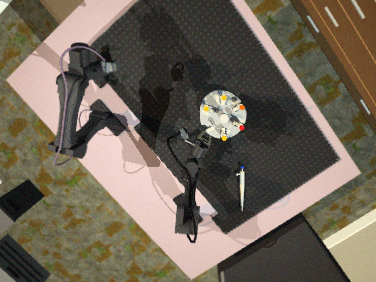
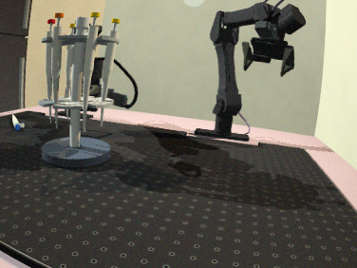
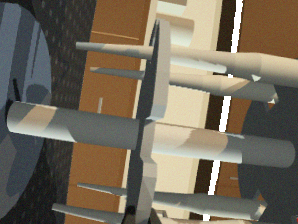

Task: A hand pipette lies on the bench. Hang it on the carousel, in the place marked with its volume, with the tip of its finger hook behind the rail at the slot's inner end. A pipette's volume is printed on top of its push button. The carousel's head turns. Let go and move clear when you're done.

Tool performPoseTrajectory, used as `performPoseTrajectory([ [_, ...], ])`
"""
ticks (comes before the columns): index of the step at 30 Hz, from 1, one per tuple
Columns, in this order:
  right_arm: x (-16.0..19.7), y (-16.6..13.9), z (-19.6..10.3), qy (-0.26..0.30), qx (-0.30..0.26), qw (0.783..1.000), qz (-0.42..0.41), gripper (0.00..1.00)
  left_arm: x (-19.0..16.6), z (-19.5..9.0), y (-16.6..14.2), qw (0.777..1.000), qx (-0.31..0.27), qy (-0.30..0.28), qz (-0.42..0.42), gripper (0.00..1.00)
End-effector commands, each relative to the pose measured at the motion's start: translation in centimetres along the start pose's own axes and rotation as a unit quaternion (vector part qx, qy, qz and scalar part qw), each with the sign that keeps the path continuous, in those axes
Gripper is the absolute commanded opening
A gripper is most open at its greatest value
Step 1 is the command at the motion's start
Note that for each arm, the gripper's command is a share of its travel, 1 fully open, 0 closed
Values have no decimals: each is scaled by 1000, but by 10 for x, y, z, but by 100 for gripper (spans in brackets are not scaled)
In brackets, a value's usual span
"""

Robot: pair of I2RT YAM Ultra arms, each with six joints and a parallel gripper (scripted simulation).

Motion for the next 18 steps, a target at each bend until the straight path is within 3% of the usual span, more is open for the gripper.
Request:
performPoseTrajectory([
  [1, -29, 0, 5, -37, -11, 999, 15, 0, 3, -4, 6, 1000, -15, 5, 8, 100],
  [4, -15, -10, -2, -18, -65, 998, 6, 0, 3, -4, 6, 1000, -15, 5, 8, 100],
  [11, -27, -13, 5, -34, -65, 997, 11, 0, 3, -4, 6, 1000, -15, 5, 8, 100],
  [12, -11, -10, 2, -13, -65, 998, 5, 0, 3, -4, 6, 1000, -15, 5, 8, 100],
  [15, -11, -10, 2, -13, -65, 998, 5, 0, 3, -4, 6, 1000, -15, 5, 8, 100],
  [16, -29, -12, 6, -38, -65, 997, 12, 0, 3, -4, 6, 1000, -15, 5, 8, 100],
  [18, -18, -17, 0, -22, -83, 996, 8, 0, 3, -4, 6, 1000, -15, 5, 8, 100],
])
Point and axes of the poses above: on each arm, the point where the finger pads meet when closed, its own z axis out along the fingers, its own x axis across the jaws, y = z × x, the point moved 3 cm from there along -z, back along the fingers, and after that the axes turned 2 degrees about z, right-handed, at the moved point
